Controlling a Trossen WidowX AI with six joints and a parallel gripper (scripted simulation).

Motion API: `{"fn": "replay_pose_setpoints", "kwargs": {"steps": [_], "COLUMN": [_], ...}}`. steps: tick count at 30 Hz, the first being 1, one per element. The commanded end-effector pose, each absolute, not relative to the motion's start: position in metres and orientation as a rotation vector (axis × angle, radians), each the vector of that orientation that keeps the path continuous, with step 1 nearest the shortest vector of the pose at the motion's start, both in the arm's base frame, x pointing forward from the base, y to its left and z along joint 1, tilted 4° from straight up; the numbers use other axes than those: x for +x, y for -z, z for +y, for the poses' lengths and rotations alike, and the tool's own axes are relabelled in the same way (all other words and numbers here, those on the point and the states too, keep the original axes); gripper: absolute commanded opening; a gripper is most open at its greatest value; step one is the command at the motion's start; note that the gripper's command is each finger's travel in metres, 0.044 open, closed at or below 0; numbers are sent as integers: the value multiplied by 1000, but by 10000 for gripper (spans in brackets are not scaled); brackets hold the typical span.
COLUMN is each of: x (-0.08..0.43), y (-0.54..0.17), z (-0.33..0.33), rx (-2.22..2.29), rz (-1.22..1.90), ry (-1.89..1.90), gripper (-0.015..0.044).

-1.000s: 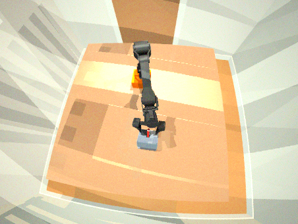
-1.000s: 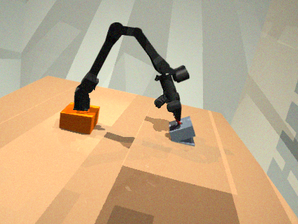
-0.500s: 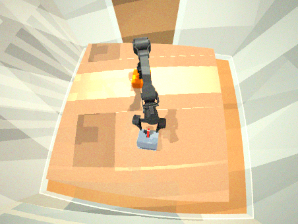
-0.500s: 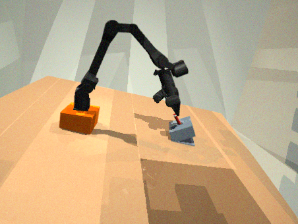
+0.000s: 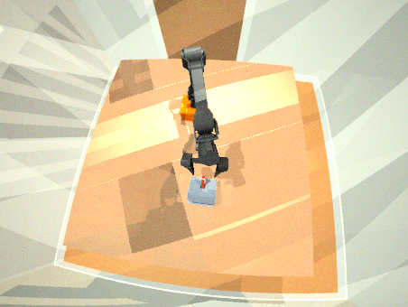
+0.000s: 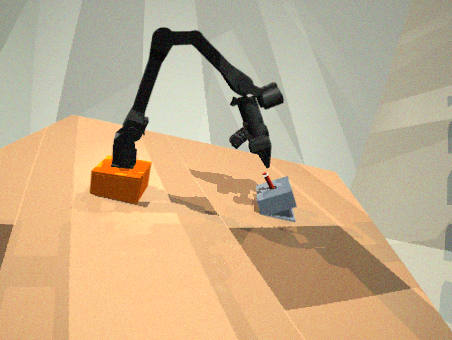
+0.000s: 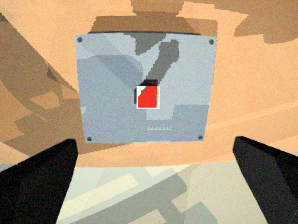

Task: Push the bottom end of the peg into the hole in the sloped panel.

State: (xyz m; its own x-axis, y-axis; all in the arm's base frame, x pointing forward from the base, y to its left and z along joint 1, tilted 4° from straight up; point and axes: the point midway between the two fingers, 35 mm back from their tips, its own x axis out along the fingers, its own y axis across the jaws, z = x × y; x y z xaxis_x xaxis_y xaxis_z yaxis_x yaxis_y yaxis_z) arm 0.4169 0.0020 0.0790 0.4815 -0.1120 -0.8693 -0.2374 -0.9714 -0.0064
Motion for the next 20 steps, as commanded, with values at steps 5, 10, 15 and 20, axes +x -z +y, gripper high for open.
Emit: {"fn": "replay_pose_setpoints", "kwargs": {"steps": [5, 10, 15, 20], "x": [411, 407, 404, 400], "y": [-91, -97, -104, -110], "z": [3, 5, 6, 7], "rx": [-2592, -2591, -2591, -2591], "rz": [315, 314, 313, 313], "ry": [-1509, -1510, -1510, -1511], "gripper": [440, 440, 440, 440]}}
